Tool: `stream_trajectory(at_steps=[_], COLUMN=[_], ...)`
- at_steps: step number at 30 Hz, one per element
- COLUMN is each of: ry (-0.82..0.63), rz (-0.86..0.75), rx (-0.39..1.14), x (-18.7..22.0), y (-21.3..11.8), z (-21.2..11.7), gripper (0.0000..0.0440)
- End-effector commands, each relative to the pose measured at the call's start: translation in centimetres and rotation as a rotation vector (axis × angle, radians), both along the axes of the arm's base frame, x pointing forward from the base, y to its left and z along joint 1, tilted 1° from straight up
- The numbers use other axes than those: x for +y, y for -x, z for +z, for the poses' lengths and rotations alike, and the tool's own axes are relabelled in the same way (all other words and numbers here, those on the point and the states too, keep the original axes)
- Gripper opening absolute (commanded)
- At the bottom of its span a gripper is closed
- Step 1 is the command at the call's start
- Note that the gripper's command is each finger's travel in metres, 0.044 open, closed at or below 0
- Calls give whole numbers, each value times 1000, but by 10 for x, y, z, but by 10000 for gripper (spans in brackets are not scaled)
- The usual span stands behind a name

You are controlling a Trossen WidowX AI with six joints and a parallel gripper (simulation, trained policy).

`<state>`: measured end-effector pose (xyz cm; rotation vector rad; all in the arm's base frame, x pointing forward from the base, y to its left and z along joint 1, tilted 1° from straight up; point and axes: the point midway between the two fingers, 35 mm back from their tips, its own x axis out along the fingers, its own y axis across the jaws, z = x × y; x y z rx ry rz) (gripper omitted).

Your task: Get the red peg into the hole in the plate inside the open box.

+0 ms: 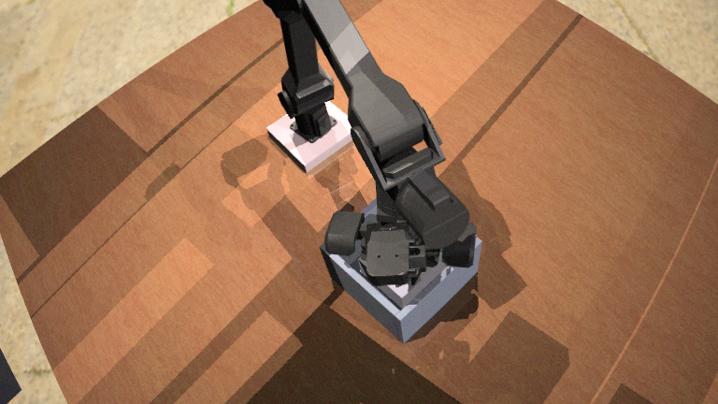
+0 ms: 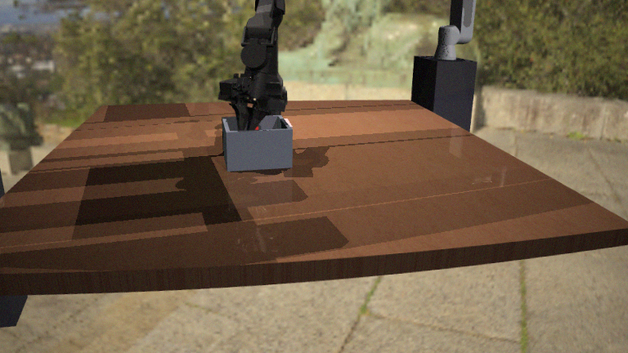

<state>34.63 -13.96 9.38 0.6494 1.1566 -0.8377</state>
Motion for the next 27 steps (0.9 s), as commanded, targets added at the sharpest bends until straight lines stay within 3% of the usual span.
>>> stream_trajectory(at_steps=[1,27], ry=[-11,-8], rz=[12,7], rx=[20,90], x=[-5,-62], y=[-4,-5], z=[-4,-2], gripper=[120,106])
